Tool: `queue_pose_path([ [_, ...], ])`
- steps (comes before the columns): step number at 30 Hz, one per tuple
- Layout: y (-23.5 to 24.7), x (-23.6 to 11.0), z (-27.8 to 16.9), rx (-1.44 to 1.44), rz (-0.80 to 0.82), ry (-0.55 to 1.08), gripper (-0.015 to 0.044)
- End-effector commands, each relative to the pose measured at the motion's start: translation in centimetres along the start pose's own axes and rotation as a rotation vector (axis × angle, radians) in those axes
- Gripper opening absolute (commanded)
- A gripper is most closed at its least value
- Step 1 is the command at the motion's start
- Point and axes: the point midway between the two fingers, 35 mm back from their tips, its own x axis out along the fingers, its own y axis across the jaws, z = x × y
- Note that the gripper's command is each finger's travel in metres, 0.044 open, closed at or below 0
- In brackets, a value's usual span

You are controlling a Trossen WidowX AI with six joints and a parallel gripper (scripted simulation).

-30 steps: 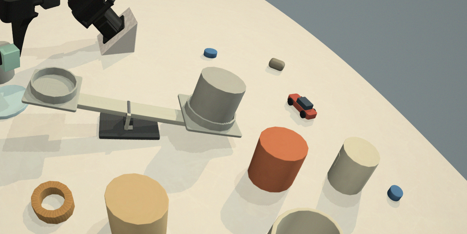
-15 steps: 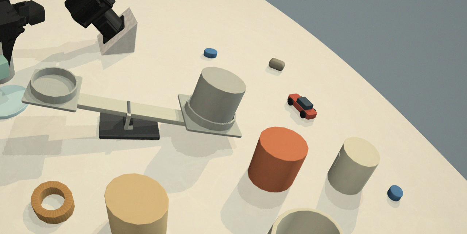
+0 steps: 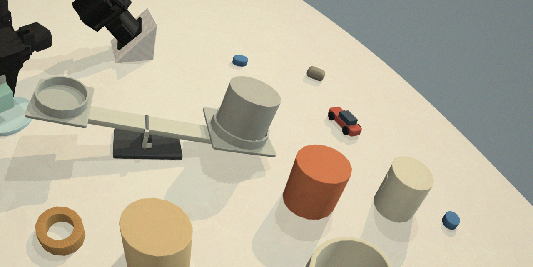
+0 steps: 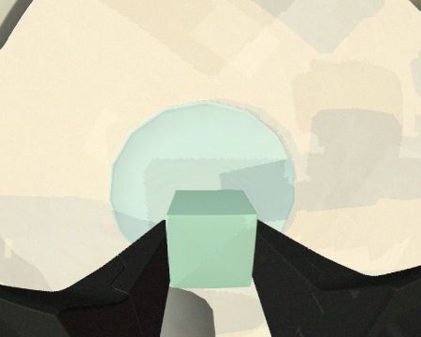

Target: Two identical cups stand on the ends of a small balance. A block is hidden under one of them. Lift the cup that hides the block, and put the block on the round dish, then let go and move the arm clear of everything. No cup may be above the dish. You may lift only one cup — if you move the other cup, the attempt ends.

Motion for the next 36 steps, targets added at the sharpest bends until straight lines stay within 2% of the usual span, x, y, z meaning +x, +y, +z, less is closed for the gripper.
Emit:
queue_pose_path([
  [1,0.2,0.5,0.0,-0.008,0.004,-0.001,0.0],
  [10,0.2,1.9,0.0,-0.008,0.003,-0.001,0.0],
  [25,0.0,1.4,0.0,0.0,0.0,0.001,0.0394],
  [27,0.0,0.5,0.1,-0.001,0.003,-0.001,0.044],
  [31,0.1,-4.0,0.1,-0.008,0.007,-0.002,0.044],
  [36,0.2,-5.0,0.1,-0.01,0.007,-0.004,0.044],
])
